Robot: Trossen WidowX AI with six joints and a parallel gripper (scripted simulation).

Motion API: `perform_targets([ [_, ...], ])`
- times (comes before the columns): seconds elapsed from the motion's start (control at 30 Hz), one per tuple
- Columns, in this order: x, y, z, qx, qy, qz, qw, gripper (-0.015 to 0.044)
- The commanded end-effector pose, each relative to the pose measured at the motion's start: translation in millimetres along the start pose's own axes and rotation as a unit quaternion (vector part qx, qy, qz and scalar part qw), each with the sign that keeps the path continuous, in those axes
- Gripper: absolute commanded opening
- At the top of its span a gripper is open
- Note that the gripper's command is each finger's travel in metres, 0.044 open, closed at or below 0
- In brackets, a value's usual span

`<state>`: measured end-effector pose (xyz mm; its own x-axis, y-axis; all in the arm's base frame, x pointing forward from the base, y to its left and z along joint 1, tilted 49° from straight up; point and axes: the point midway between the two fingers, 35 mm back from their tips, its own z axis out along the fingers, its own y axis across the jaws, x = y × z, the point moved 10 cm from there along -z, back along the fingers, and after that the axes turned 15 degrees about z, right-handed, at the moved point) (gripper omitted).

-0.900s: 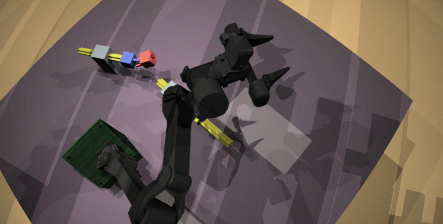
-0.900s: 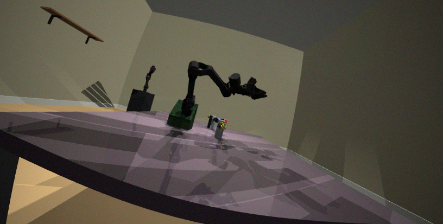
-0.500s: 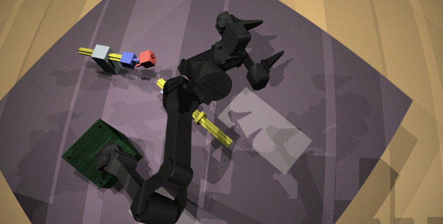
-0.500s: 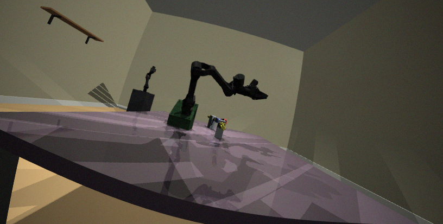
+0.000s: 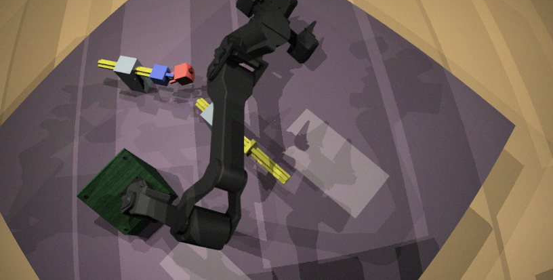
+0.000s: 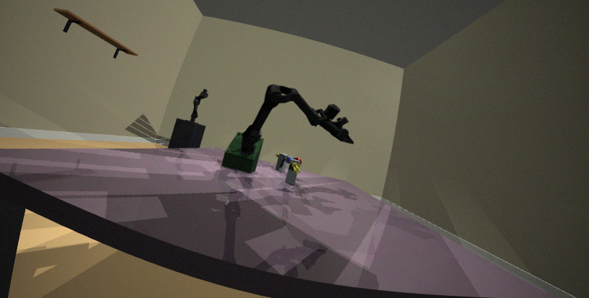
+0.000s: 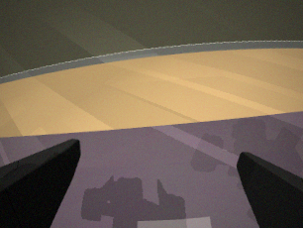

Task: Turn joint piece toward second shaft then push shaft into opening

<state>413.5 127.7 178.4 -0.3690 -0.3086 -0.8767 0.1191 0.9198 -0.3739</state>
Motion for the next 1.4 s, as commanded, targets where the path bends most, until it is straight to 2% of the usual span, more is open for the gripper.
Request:
perform_targets([
  [0.0,12.4,19.6,8.0,-0.014,0.068,0.008,0.998,0.0440],
  [0.4,49.3,70.1,11.4,-0.006,0.266,0.016,0.964,0.0440],
  [0.8,81.2,103.0,-8.4,0.087,0.431,-0.013,0.898,0.0440],
  [1.17,94.2,118.6,-36.8,0.223,0.509,-0.074,0.828,0.0440],
  [1.37,94.4,119.3,-38.7,0.232,0.511,-0.079,0.824,0.0440],
])
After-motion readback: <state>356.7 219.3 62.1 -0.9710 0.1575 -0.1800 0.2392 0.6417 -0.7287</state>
